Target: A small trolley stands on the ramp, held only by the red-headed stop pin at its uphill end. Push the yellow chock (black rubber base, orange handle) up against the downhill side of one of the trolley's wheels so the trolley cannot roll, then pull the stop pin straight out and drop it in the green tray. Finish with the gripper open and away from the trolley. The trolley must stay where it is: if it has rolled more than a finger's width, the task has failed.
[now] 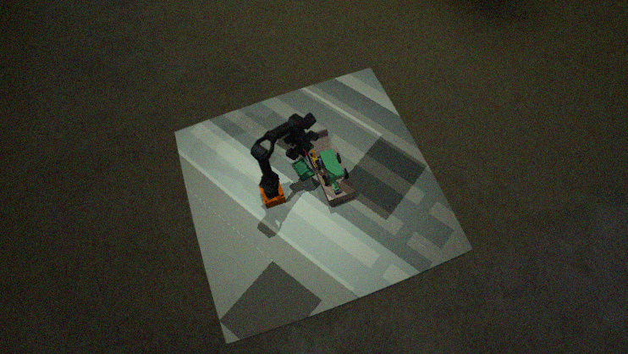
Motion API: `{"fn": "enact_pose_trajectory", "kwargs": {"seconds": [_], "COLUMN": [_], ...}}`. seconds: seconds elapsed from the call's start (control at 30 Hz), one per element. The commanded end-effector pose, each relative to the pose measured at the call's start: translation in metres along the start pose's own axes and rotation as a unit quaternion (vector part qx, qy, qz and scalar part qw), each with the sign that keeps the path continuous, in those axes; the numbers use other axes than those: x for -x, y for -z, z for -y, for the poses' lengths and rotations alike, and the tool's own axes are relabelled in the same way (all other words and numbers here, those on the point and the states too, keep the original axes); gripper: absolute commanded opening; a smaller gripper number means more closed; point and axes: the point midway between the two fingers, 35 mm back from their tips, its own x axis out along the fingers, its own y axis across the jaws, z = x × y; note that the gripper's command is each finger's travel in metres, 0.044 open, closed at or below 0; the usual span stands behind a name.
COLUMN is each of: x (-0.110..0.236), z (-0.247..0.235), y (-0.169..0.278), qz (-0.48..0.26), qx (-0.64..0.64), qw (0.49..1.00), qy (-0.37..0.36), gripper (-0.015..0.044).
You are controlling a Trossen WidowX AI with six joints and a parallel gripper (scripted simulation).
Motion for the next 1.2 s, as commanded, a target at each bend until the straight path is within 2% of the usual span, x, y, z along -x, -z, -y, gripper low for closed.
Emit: {"fn": "enact_pose_trajectory", "kwargs": {"seconds": [0.0, 0.57, 1.17], "x": [0.0000, -0.0005, -0.0007], "z": [-0.0014, -0.0028, -0.0029], "y": [0.0008, 0.0032, 0.0069], "qz": [0.008, 0.033, 0.060], "qx": [0.065, 0.300, 0.545], "qw": [0.998, 0.953, 0.832], "qy": [0.012, 0.041, 0.080], "gripper": [0.0000, 0.0000, 0.0000]}}
